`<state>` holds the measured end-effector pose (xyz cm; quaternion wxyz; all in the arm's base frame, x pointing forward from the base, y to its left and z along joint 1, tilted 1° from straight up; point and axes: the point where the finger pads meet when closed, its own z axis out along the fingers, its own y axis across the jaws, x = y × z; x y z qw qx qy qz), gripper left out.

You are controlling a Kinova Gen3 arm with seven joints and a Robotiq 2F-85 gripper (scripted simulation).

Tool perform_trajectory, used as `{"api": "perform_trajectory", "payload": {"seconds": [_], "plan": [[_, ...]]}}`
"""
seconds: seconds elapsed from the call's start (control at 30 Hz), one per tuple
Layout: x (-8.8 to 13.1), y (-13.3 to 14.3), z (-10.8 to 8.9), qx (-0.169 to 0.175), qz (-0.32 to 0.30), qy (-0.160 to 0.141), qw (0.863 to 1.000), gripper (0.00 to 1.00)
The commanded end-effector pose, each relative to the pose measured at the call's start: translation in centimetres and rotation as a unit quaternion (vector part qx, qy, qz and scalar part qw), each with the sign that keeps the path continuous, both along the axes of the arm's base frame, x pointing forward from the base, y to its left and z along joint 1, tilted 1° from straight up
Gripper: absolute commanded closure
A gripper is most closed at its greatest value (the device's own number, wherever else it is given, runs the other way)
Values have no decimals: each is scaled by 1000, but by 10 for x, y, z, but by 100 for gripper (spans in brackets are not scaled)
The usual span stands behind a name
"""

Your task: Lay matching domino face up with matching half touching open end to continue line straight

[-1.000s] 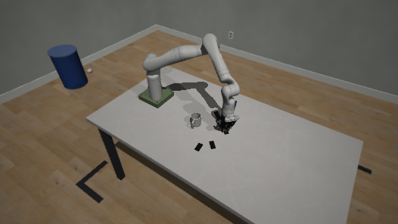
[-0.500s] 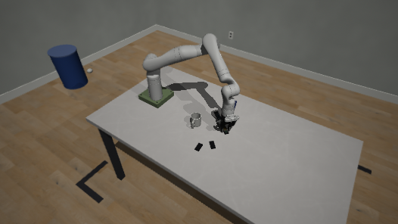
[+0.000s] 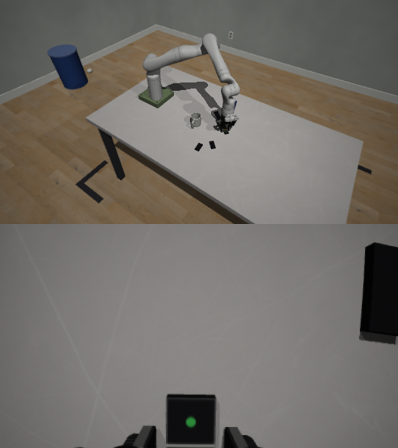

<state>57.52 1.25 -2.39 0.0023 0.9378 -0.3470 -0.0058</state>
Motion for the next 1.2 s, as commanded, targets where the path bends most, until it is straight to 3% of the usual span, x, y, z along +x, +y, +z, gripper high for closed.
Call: {"api": "perform_trajectory", "payload": {"seconds": [0.0,0.47,1.17], "plan": [[0,0,2,0,0,-1,1000,51],[-18,17,49,0,0,-1,1000,51],[-19,17,50,0,0,-1,1000,51]]}}
